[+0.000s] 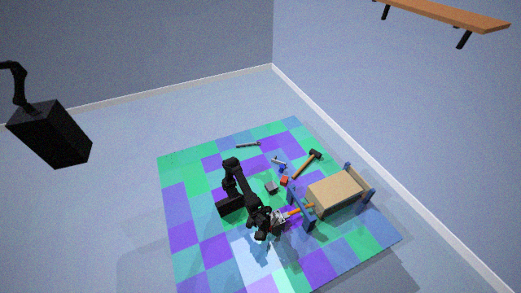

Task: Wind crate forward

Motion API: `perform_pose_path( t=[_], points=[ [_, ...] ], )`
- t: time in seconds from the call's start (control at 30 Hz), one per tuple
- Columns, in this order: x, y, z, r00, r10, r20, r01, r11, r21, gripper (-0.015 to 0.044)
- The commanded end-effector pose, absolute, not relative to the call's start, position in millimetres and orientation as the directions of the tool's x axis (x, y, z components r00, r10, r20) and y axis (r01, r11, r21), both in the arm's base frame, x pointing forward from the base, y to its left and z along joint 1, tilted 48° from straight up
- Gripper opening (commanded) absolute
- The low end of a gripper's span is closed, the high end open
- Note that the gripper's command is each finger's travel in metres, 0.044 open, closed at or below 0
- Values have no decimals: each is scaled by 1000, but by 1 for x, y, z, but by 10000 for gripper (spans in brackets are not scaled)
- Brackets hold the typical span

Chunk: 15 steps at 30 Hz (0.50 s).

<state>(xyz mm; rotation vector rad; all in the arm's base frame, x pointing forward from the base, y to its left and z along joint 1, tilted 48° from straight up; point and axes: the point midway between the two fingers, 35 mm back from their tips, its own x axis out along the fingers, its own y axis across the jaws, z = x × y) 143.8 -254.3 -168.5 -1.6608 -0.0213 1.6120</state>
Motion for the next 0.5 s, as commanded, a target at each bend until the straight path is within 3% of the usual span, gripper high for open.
perform_pose_path(
  t=[0.0, 0.47],
  points=[
    [149, -255, -175, 188, 525, -830, -502, -675, -541, 0],
    [160, -261, -183, 189, 525, -830, -501, -675, -541, 0]
  ],
)
